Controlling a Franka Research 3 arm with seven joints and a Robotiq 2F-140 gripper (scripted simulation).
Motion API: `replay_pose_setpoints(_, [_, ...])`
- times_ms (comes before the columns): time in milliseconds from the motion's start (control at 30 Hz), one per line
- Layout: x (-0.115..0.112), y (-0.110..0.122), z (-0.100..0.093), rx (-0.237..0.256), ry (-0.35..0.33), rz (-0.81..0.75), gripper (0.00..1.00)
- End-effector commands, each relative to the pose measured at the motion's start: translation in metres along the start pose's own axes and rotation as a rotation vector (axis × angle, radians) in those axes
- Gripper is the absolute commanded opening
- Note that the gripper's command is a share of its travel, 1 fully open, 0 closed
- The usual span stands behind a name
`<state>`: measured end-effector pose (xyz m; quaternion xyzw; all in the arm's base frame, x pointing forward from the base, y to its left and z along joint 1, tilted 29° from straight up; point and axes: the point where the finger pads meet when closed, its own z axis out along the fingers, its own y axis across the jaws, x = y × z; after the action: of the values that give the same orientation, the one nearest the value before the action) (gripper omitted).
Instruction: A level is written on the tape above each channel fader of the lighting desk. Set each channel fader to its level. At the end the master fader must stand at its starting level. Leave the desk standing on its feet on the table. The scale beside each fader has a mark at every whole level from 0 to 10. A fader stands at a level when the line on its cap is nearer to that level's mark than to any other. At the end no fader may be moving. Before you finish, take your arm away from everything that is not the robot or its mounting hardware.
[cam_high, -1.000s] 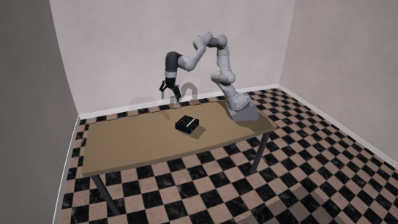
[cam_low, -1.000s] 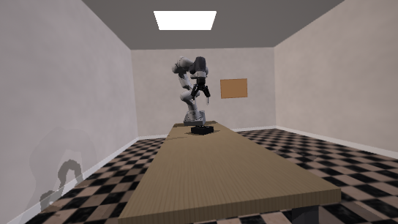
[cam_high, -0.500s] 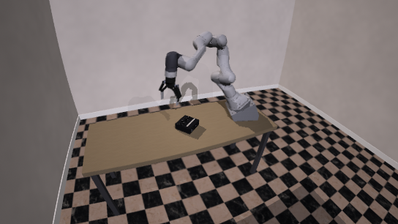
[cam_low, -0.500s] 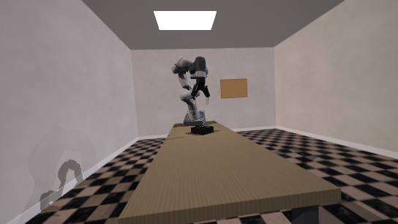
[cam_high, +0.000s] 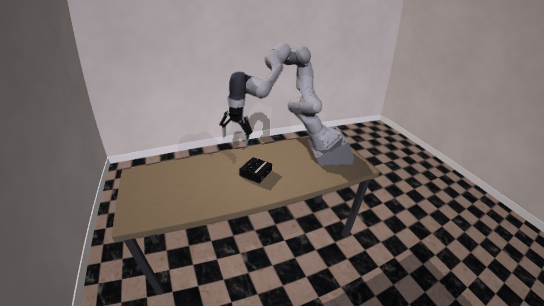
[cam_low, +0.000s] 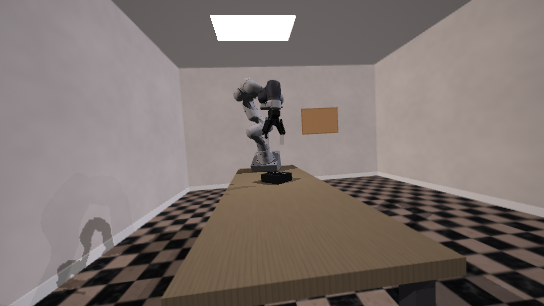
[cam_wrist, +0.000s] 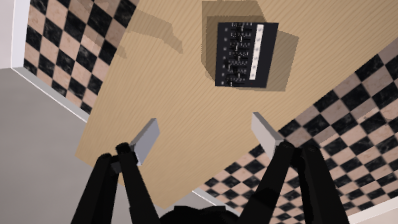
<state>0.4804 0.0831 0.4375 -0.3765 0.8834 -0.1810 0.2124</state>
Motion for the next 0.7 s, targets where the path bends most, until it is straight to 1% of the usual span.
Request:
replay_pose_setpoints(0, [0.000, 0.000, 0.001, 0.001, -0.002, -0.031, 1.00])
replay_pose_setpoints(367, [0.000, 0.000, 0.001, 0.001, -0.002, -0.031, 1.00])
replay_pose_setpoints(400, [0.013, 0.014, 0.010, -0.005, 0.000, -0.149, 1.00])
replay_pose_setpoints(667, [0.013, 0.014, 0.010, -0.005, 0.000, -0.149, 1.00])
